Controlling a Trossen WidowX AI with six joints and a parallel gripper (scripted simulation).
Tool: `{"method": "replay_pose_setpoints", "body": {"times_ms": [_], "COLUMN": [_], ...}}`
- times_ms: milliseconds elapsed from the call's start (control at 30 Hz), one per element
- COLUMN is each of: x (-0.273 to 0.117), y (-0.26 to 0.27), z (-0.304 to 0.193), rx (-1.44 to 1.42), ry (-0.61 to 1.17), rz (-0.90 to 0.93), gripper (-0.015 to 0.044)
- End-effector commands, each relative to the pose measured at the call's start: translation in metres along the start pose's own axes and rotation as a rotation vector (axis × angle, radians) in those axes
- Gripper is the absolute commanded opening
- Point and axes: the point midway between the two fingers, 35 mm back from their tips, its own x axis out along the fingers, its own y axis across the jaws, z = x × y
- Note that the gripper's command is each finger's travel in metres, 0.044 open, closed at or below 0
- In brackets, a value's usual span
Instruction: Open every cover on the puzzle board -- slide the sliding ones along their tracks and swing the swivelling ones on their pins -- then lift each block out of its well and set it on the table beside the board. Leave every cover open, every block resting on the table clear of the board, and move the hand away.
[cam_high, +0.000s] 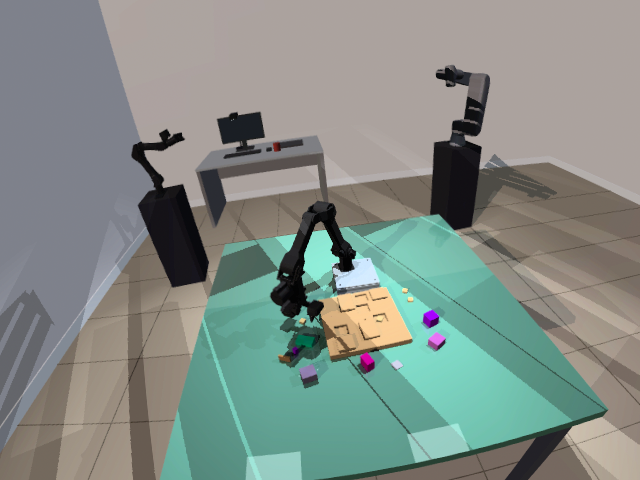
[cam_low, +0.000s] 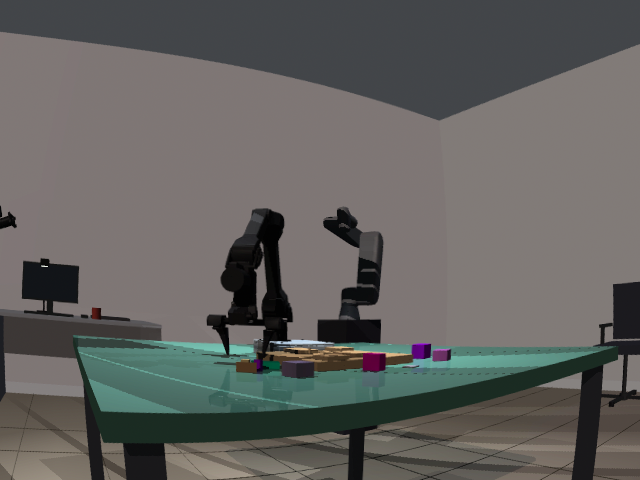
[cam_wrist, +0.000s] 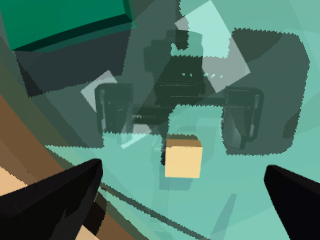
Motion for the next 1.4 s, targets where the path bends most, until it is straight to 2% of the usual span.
{"method": "replay_pose_setpoints", "body": {"times_ms": [0,567,933,1133,1367], "x": [-0.013,-0.063,-0.063,-0.063,-0.063], "y": [0.000,0.000,0.052,0.084,0.124], "z": [0.002,-0.001,0.000,-0.004,-0.012], "rx": [-0.002,-0.006,-0.027,-0.218,-0.455], "ry": [-0.007,-0.007,-0.007,-0.007,-0.014], "rz": [-0.001,-0.002,0.001,0.003,0.002], "gripper": [0.0440,0.0440,0.0151,0.0000,0.0000]}}
